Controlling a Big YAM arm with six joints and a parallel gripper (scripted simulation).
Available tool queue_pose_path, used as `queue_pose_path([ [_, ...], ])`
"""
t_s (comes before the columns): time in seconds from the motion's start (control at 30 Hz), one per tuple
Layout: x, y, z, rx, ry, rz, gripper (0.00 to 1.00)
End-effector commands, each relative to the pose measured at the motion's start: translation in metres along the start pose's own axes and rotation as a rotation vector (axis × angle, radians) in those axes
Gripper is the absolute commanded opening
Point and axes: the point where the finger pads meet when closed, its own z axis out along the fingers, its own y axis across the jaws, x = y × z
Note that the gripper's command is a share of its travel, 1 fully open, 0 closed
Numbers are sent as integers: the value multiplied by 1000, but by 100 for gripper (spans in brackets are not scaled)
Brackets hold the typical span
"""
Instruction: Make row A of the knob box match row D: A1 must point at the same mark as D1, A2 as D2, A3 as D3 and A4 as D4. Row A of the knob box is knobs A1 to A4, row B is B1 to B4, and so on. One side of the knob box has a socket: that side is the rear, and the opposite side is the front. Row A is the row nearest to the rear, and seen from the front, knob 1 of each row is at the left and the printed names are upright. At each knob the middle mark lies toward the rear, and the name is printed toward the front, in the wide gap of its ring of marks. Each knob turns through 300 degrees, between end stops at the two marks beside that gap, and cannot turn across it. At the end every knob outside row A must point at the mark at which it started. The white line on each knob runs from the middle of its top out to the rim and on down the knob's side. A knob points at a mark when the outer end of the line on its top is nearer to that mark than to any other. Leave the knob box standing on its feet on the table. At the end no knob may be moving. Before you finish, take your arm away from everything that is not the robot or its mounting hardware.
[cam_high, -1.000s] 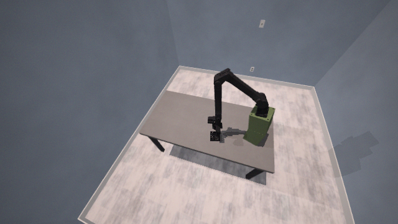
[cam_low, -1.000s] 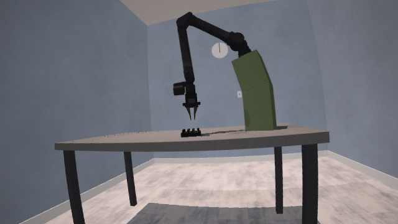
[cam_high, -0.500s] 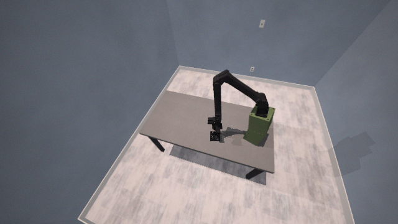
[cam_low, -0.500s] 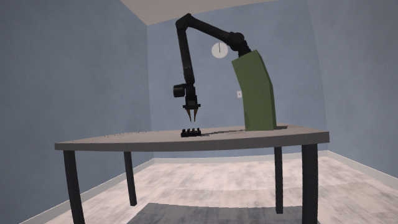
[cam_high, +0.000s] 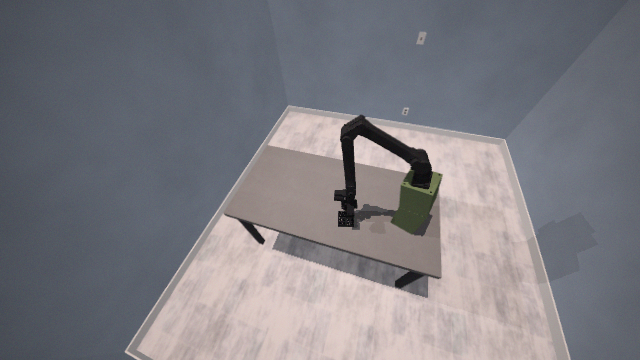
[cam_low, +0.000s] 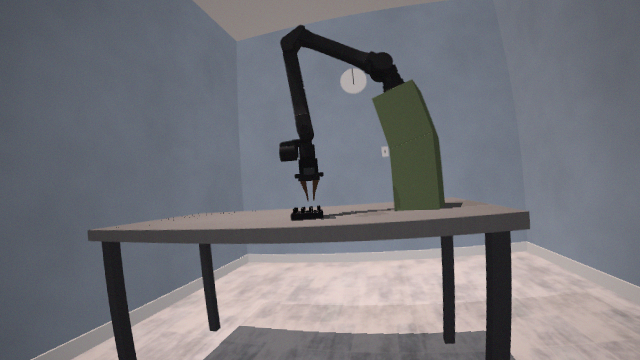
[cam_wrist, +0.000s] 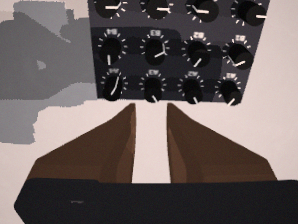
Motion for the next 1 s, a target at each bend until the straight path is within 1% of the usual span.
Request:
queue_pose_path([
  [0.0, 1, -2, 6, 9, -2, -11, 19],
  [0.37, 2, 0, 15, 4, -2, -9, 19],
  [0.47, 3, -2, 13, 6, -2, -8, 19],
  [0.57, 2, 0, 16, 3, -2, -9, 19],
  [0.97, 2, 0, 15, 3, -2, -9, 19],
])
